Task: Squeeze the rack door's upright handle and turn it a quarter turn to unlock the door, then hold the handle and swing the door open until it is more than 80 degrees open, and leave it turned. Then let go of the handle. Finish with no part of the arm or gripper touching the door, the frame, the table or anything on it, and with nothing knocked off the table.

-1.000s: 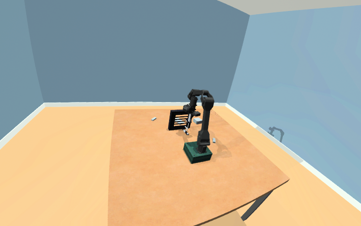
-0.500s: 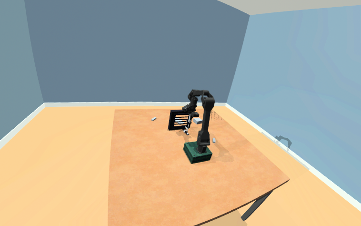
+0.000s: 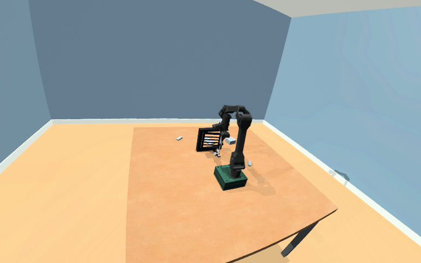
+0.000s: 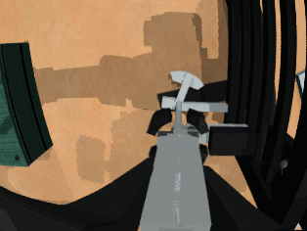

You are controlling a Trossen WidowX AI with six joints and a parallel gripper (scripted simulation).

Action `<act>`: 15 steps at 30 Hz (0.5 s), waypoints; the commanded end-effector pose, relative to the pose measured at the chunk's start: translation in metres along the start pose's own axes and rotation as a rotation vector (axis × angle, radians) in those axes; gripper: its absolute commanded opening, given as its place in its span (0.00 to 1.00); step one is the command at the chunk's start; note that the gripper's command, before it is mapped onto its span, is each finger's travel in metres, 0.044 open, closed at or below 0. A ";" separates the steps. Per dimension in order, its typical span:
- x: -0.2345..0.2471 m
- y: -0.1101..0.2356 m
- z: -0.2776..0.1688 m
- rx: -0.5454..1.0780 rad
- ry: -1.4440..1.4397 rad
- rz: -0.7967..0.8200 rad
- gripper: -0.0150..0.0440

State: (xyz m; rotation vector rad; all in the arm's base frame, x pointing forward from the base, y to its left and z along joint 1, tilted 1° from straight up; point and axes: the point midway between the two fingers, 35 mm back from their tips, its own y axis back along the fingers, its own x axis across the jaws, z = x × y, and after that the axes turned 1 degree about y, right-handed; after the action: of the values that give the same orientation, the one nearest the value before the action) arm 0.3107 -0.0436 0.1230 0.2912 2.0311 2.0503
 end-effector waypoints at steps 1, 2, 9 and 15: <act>0.008 -0.001 0.003 -0.005 -0.085 -0.006 0.27; 0.010 -0.001 0.003 -0.005 -0.102 -0.006 0.27; 0.024 -0.001 0.008 -0.006 -0.218 -0.004 0.27; 0.036 -0.001 0.014 -0.006 -0.309 -0.003 0.27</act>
State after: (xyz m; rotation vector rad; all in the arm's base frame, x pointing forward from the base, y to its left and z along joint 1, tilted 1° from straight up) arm 0.2851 -0.0240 0.1218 0.5205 1.8817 1.9093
